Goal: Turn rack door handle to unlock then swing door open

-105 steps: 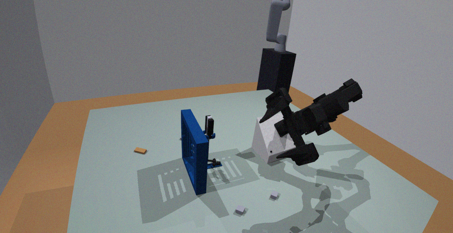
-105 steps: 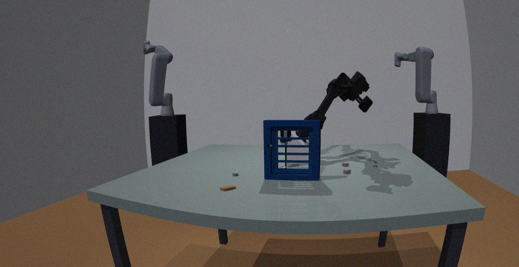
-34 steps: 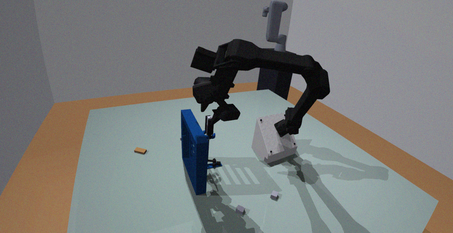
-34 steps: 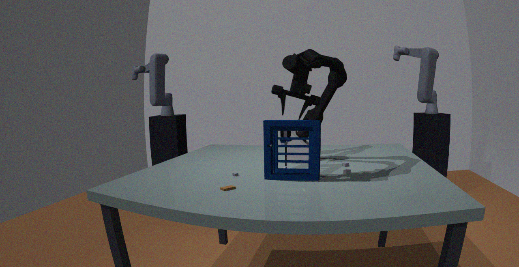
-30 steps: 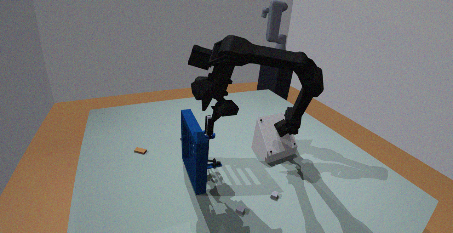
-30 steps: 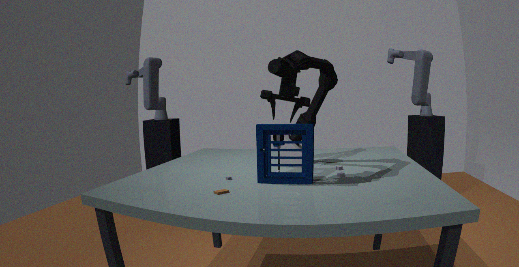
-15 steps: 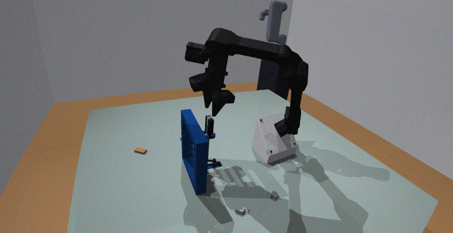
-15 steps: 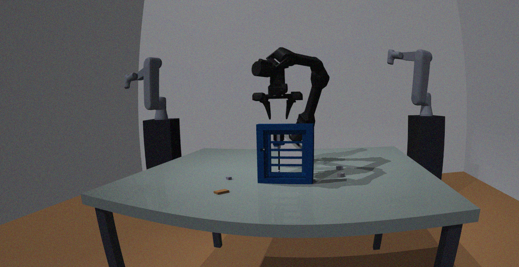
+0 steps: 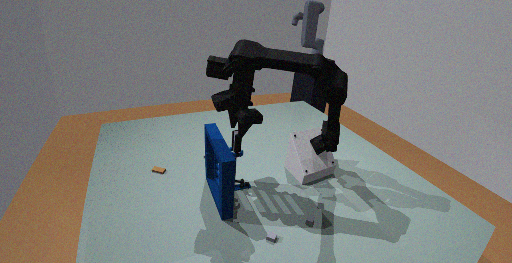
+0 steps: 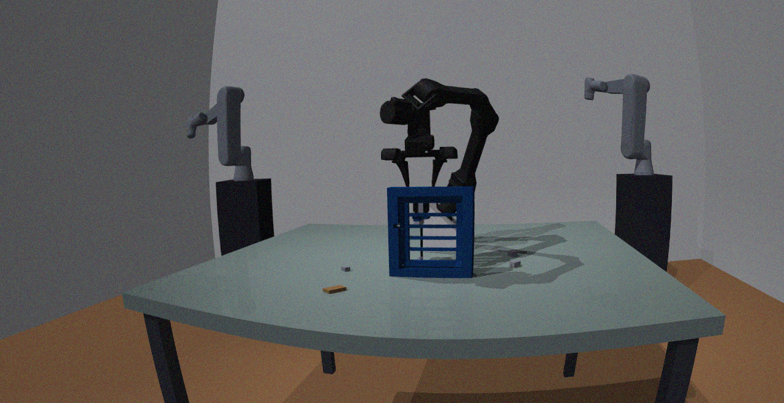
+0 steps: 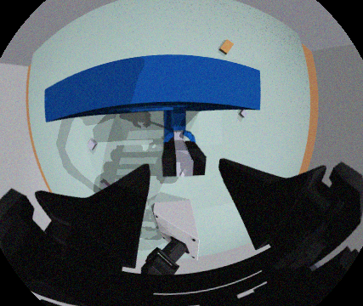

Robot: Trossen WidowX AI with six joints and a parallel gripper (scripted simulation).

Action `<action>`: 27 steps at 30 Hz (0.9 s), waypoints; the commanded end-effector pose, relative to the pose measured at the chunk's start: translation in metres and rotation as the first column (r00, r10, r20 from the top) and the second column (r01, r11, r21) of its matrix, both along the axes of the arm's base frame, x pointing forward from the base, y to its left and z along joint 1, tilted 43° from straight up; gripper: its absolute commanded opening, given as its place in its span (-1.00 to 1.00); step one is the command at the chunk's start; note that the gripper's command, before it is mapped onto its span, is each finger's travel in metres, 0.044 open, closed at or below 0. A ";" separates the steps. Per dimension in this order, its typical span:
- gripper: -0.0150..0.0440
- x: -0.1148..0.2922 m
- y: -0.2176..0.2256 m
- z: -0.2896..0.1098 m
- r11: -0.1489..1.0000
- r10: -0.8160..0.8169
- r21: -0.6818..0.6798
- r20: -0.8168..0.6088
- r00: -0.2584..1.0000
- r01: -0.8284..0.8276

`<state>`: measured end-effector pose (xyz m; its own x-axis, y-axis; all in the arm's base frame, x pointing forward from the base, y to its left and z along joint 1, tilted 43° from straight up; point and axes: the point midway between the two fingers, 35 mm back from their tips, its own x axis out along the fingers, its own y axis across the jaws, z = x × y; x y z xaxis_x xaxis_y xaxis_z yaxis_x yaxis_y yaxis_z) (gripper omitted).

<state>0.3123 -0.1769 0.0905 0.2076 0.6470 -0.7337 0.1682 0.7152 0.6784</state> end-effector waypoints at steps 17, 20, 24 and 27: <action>0.52 0.006 0.022 -0.024 1.000 0.007 0.009 -0.049 0.999 -0.006; 0.52 0.007 0.026 -0.028 1.000 0.008 0.009 -0.056 0.998 -0.008; 0.52 0.007 0.030 -0.032 1.000 0.010 0.010 -0.065 0.998 -0.009; 0.52 0.008 0.032 -0.034 1.000 0.011 0.010 -0.069 0.998 -0.010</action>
<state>0.3203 -0.1473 0.0598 0.1579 0.6574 -0.7368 0.1986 0.7098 0.6759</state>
